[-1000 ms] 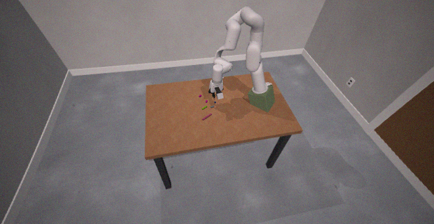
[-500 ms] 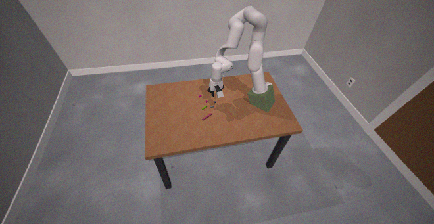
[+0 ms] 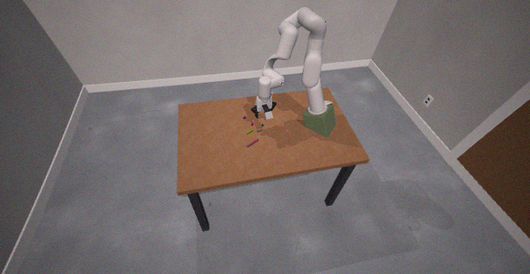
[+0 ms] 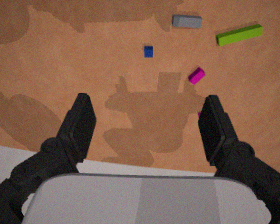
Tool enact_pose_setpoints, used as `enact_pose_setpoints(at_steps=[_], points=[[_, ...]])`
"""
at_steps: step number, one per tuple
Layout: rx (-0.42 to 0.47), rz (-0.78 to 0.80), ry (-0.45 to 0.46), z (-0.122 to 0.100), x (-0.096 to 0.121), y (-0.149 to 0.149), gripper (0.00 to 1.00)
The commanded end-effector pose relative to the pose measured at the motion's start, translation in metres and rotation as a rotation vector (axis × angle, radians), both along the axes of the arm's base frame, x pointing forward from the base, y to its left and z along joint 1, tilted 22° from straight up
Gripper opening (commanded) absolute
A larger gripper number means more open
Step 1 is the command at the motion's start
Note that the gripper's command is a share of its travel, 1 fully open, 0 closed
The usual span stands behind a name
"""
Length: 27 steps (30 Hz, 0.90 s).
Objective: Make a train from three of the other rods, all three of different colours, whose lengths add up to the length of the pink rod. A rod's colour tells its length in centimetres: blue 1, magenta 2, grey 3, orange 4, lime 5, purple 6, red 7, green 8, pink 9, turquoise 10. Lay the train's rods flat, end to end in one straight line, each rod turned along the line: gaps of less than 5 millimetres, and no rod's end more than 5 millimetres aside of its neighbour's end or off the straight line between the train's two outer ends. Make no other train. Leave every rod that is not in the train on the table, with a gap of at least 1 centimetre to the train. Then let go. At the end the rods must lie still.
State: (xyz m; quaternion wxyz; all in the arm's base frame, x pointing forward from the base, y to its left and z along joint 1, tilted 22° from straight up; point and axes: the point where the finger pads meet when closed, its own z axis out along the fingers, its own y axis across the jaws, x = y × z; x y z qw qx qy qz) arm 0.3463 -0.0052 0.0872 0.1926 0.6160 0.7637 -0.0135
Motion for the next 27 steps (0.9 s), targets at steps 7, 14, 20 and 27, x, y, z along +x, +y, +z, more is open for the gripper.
enact_pose_setpoints(at_steps=[7, 14, 20, 27], points=[[0.002, -0.008, -0.006, 0.001, 0.001, 0.000, 1.00], [0.051, -0.198, -0.065, 0.001, 0.008, 0.003, 1.00], [0.084, -0.317, -0.102, 0.001, 0.012, 0.005, 1.00], [0.135, -0.497, -0.157, -0.001, 0.017, 0.008, 1.00]])
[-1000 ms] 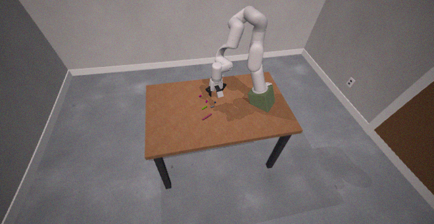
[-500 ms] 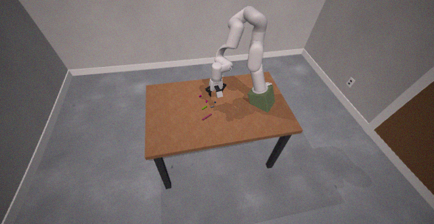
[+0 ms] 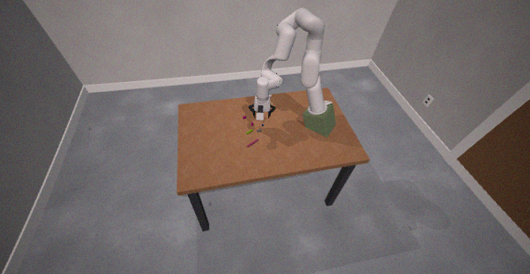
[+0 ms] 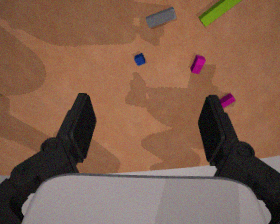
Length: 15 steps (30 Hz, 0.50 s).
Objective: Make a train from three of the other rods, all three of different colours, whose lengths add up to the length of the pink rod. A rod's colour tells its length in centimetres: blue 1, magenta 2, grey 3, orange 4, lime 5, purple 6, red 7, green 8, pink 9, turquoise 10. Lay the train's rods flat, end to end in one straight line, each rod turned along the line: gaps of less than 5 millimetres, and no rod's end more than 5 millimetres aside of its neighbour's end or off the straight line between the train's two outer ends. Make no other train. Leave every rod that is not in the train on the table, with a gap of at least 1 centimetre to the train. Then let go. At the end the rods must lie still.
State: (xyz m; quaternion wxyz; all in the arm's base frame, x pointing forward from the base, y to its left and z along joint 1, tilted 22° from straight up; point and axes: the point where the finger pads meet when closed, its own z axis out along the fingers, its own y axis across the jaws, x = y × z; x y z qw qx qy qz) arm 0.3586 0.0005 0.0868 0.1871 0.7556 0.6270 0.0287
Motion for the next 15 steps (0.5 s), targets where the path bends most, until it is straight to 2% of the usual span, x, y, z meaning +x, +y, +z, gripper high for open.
enact_pose_setpoints(at_steps=[1, 9, 11, 12, 15], points=[[0.017, -0.156, -0.057, -0.0005, 0.0056, 0.0031, 1.00], [0.075, -0.348, -0.112, -0.0031, 0.0110, 0.0076, 1.00], [0.075, -0.348, -0.112, -0.0031, 0.0110, 0.0076, 1.00], [0.097, -0.419, -0.132, -0.0043, 0.0129, 0.0094, 1.00], [0.116, -0.479, -0.149, -0.0055, 0.0144, 0.0111, 1.00]])
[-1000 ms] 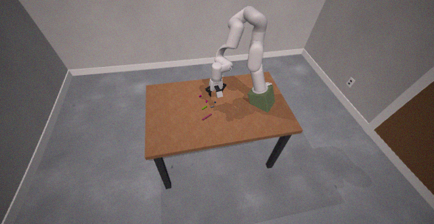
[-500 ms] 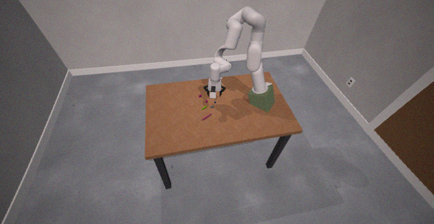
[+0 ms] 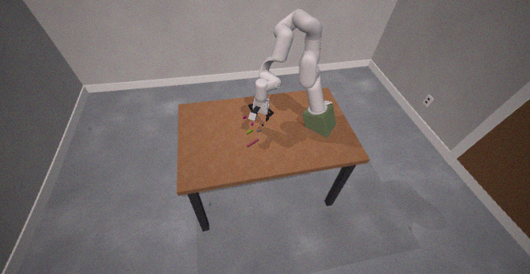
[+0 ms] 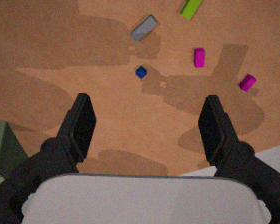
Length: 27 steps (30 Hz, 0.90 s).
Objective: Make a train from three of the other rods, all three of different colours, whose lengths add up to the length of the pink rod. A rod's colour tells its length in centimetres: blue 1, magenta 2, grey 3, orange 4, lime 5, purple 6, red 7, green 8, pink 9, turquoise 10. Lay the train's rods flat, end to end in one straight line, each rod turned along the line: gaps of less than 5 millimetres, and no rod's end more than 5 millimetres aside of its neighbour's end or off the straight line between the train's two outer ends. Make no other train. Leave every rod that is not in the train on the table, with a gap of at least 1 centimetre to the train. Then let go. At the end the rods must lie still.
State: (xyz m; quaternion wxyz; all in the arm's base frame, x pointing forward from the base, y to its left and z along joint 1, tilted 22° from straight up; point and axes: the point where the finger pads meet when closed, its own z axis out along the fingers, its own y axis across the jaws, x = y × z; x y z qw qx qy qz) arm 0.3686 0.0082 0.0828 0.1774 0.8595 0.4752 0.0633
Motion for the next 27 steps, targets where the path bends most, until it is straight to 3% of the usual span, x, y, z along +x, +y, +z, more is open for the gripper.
enact_pose_setpoints(at_steps=[1, 27], points=[[0.014, -0.157, -0.058, -0.002, 0.005, 0.004, 1.00], [0.212, -0.749, -0.207, -0.017, 0.018, 0.024, 1.00]])
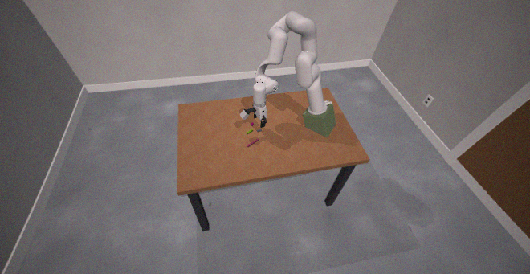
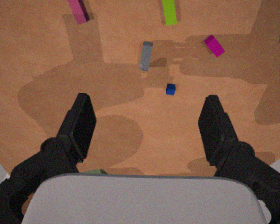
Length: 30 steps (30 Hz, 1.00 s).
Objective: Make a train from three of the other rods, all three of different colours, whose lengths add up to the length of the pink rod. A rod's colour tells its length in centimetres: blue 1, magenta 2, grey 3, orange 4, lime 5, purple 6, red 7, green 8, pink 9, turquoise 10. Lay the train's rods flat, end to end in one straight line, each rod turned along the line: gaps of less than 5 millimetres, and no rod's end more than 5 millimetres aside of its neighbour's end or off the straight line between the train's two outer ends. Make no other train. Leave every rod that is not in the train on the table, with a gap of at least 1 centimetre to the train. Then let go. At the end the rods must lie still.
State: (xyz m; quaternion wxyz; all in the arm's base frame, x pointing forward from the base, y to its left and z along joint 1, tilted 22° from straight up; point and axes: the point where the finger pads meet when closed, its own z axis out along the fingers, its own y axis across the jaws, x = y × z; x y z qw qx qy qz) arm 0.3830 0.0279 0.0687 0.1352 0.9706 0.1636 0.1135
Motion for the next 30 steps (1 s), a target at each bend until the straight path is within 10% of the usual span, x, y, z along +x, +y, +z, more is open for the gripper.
enact_pose_setpoints(at_steps=[1, 6, 7, 30], points=[[0.005, -0.135, -0.052, -0.0034, 0.0036, 0.0050, 1.00], [0.007, -0.142, -0.054, -0.0037, 0.0037, 0.0052, 1.00], [0.007, -0.142, -0.054, -0.0037, 0.0037, 0.0052, 0.24], [0.007, -0.142, -0.054, -0.0037, 0.0037, 0.0052, 0.24]])
